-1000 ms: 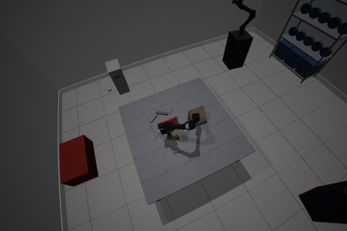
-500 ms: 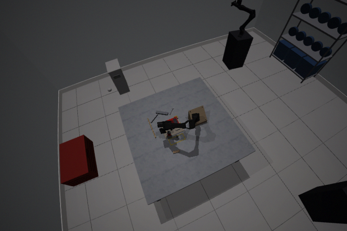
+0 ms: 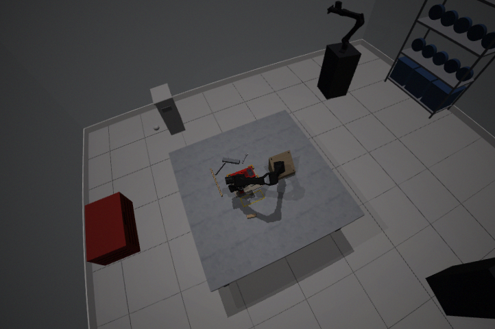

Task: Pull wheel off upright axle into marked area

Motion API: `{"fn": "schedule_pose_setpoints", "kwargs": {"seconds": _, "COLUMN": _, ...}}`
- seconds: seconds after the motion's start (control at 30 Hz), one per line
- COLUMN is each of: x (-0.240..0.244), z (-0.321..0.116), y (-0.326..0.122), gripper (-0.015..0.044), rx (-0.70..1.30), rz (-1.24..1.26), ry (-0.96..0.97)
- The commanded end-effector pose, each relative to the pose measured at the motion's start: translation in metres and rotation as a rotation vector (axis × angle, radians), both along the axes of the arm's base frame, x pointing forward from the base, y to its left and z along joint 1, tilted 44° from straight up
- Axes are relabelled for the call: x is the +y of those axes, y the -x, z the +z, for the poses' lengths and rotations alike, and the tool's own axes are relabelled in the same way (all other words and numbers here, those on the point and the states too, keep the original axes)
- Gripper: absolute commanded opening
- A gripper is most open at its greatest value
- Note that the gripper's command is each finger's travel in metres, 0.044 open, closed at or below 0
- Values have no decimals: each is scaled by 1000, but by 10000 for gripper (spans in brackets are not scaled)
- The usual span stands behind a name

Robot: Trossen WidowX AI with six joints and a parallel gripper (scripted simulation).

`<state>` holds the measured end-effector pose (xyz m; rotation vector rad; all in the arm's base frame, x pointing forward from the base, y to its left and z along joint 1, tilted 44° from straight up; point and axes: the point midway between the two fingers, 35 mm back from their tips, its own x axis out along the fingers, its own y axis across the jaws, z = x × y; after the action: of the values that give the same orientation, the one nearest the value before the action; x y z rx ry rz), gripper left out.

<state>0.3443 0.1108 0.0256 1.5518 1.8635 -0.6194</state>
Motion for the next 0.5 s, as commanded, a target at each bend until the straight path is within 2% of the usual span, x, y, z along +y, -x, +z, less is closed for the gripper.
{"fn": "schedule_pose_setpoints", "kwargs": {"seconds": 0.0, "x": 0, "z": 0, "y": 0, "gripper": 187, "rx": -1, "rz": 1, "ry": 0}}
{"fn": "schedule_pose_setpoints", "kwargs": {"seconds": 0.1, "x": 0, "z": 0, "y": 0, "gripper": 167, "rx": -1, "rz": 1, "ry": 0}}
{"fn": "schedule_pose_setpoints", "kwargs": {"seconds": 0.3, "x": -1, "z": 1, "y": 0, "gripper": 10, "rx": -1, "rz": 1, "ry": 0}}
{"fn": "schedule_pose_setpoints", "kwargs": {"seconds": 0.47, "x": -2, "z": 2, "y": 0, "gripper": 0, "rx": -1, "rz": 0, "ry": 0}}
